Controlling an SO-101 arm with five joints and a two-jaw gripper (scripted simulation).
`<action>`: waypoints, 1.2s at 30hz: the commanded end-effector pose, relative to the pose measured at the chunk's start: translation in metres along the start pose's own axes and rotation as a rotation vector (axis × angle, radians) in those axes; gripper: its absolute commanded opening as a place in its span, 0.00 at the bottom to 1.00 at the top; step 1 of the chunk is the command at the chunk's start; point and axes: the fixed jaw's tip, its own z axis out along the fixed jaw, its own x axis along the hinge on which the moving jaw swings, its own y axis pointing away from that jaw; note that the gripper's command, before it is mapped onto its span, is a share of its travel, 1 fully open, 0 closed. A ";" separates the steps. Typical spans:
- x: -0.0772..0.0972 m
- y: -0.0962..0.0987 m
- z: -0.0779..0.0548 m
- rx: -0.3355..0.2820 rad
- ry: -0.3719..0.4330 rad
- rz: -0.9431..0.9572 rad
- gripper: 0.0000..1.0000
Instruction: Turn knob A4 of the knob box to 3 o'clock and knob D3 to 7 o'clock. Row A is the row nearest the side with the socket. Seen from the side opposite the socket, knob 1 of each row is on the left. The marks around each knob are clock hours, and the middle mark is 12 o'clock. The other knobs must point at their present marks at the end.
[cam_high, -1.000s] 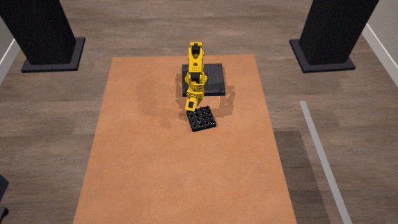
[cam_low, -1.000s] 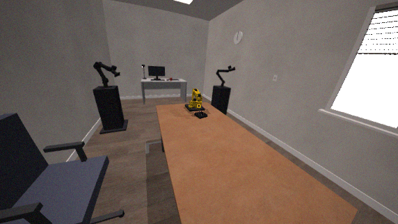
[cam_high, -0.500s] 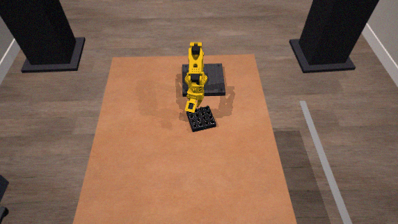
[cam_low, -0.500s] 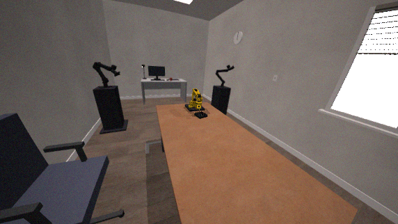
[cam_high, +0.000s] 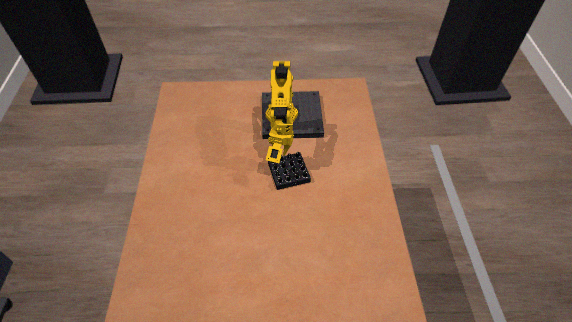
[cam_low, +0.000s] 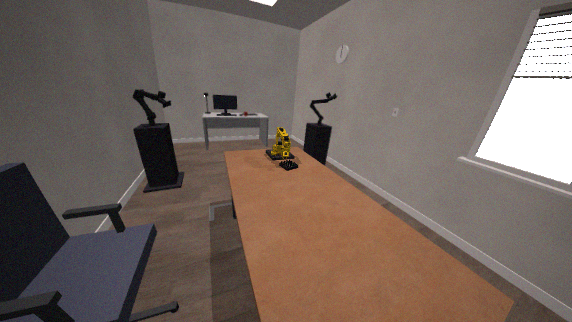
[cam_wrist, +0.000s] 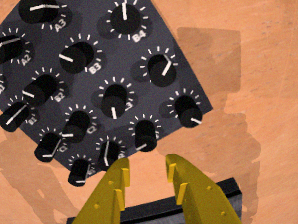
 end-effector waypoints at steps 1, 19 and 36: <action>0.005 0.000 0.005 0.008 0.029 0.001 0.10; 0.005 0.000 0.006 0.008 0.029 0.001 0.10; 0.009 0.001 0.011 0.007 0.029 0.001 0.10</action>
